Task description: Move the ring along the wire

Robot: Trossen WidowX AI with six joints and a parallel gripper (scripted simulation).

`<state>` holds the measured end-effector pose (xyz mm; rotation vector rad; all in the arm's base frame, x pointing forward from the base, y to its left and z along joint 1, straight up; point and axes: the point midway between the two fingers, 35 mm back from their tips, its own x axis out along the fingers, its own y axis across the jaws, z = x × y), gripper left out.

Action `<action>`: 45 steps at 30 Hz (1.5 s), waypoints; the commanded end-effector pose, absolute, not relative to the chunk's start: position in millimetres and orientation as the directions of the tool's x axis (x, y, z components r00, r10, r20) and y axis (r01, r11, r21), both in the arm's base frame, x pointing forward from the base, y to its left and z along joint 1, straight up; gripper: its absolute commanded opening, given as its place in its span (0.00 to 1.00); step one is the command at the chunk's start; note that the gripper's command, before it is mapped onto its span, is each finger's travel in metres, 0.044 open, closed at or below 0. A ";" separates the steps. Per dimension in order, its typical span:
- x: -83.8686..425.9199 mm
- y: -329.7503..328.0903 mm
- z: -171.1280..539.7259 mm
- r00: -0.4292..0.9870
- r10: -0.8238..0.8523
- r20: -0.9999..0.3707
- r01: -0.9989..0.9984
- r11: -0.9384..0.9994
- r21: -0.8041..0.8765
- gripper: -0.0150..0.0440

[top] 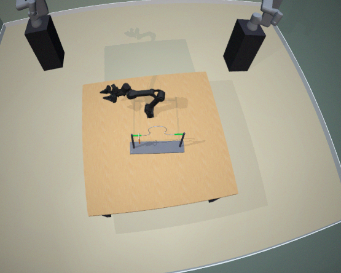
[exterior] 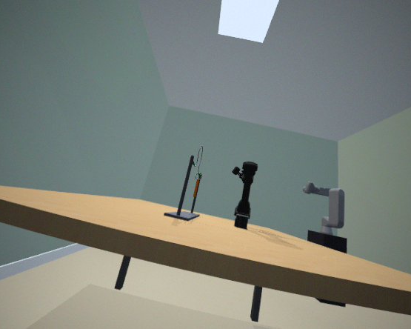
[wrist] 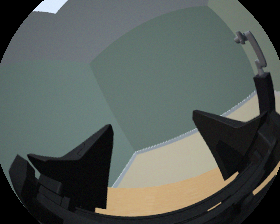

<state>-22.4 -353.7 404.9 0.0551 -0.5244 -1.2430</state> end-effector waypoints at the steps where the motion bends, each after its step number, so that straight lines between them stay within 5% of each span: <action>1: -20.6 -353.4 403.1 0.227 -0.911 0.345 0.886 0.340 0.316 0.89; 9: 59.2 -326.0 319.2 0.517 -0.843 0.148 0.825 0.537 0.175 0.53; 20: 151.5 -230.1 198.7 0.862 -0.500 -0.083 0.504 0.863 0.034 0.53; 30: 184.7 -116.8 111.9 0.983 -0.075 -0.169 0.076 0.997 -0.006 0.53; 45: 207.0 -120.6 131.1 0.986 -0.090 -0.140 0.088 0.996 -0.020 0.53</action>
